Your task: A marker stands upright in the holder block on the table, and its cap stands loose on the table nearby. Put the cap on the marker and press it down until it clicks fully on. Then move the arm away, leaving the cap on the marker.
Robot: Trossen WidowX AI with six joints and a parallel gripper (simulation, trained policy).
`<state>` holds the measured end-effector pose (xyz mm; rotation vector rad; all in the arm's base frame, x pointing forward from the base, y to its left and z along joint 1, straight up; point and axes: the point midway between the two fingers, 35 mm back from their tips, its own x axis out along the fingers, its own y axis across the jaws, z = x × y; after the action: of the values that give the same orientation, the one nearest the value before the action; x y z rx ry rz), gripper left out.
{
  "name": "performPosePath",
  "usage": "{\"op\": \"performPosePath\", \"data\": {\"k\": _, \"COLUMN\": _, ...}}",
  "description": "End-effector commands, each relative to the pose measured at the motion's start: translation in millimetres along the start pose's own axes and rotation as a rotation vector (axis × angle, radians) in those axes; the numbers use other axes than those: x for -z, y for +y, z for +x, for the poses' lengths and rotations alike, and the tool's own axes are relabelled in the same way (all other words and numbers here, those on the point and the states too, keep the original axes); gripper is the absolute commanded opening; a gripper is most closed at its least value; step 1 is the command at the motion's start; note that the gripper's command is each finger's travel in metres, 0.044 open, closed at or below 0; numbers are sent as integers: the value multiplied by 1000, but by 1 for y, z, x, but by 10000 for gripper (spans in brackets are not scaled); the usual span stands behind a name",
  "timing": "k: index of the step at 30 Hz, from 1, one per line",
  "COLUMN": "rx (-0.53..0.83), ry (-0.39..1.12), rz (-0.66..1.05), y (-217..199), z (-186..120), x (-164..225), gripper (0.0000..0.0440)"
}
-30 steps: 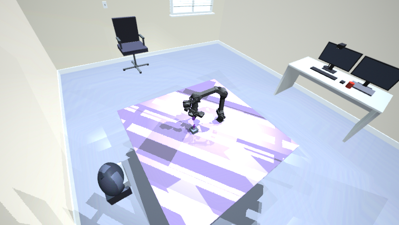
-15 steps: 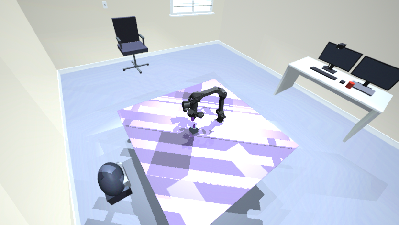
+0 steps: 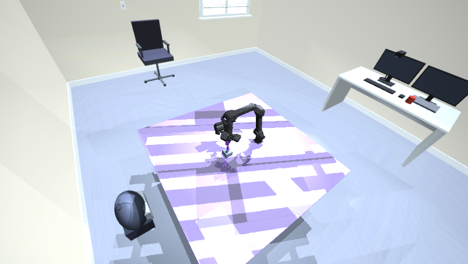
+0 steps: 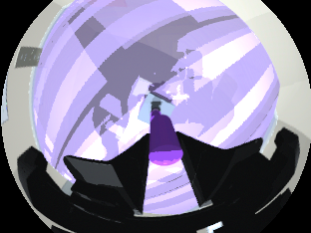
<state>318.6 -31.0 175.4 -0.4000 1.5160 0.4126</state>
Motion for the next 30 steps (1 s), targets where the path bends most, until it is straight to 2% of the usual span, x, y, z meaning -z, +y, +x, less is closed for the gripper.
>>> {"op": "performPosePath", "data": {"k": 1, "rx": -13, "ry": 12, "rz": 1, "y": 6, "z": -1, "x": -6, "gripper": 23}}
{"op": "performPosePath", "data": {"k": 22, "rx": -61, "ry": 90, "rz": 15, "y": 7, "z": 26, "x": 2, "gripper": 3}}
{"op": "performPosePath", "data": {"k": 30, "rx": -92, "ry": 105, "rz": -4, "y": 7, "z": 46, "x": 3, "gripper": 0}}
